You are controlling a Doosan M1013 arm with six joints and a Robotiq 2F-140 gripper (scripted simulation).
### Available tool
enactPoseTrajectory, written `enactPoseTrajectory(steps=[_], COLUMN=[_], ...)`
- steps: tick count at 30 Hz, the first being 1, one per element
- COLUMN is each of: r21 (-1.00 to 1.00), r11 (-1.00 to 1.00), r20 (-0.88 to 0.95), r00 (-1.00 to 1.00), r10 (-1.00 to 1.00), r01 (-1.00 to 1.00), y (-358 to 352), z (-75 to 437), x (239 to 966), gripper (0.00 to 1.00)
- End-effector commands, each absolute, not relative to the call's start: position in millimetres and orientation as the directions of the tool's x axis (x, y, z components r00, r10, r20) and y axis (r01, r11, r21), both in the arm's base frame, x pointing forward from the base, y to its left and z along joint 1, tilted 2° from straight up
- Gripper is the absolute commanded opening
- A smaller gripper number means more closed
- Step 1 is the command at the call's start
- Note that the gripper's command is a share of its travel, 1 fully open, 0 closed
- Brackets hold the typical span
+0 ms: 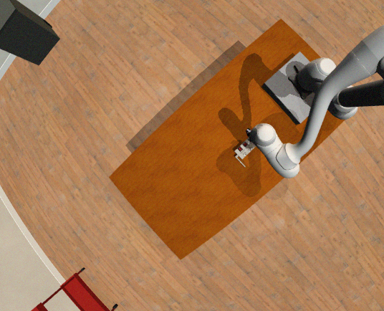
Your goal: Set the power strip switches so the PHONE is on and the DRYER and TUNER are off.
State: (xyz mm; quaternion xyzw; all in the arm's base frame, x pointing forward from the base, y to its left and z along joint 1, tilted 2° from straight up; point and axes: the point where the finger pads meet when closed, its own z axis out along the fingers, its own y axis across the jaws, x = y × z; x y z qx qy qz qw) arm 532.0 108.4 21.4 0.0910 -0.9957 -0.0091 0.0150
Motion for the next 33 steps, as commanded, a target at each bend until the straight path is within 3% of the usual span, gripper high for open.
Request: enactPoseTrajectory(steps=[1, 33], r21=[0.023, 0.023], r11=[0.983, 0.983], r20=[0.028, 0.028], r00=[-0.982, -0.982], r10=[-0.185, -0.185], r01=[-0.185, -0.185], y=[108, 108], z=[14, -2], x=[531, 531], gripper=[0.0, 0.0])
